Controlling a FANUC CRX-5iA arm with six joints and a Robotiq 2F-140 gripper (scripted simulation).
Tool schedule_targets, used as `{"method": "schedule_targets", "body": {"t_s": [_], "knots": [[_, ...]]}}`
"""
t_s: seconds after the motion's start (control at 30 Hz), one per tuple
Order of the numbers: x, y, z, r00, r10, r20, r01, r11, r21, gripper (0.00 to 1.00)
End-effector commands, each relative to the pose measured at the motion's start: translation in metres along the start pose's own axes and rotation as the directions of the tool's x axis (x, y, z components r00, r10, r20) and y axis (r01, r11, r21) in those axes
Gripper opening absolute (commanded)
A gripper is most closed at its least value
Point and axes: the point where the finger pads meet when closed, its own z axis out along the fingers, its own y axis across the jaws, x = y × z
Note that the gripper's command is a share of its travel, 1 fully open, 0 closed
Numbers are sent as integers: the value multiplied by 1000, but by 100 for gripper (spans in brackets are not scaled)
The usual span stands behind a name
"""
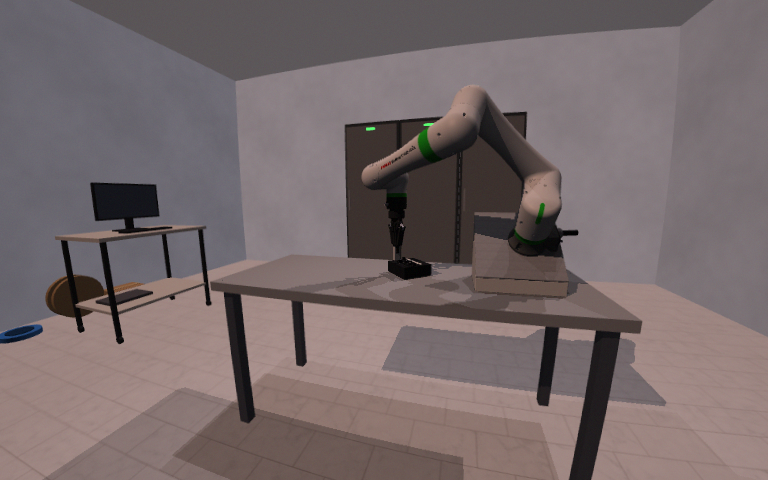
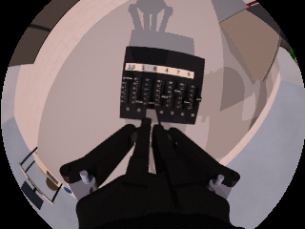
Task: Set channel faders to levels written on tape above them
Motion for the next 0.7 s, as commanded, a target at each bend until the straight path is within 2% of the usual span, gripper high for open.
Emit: {"method": "schedule_targets", "body": {"t_s": [0.0,0.67], "knots": [[0,0,0,1000,0,0,0,1000,1,0],[0,0,8,1000,0,0,0,1000,1,0]]}}
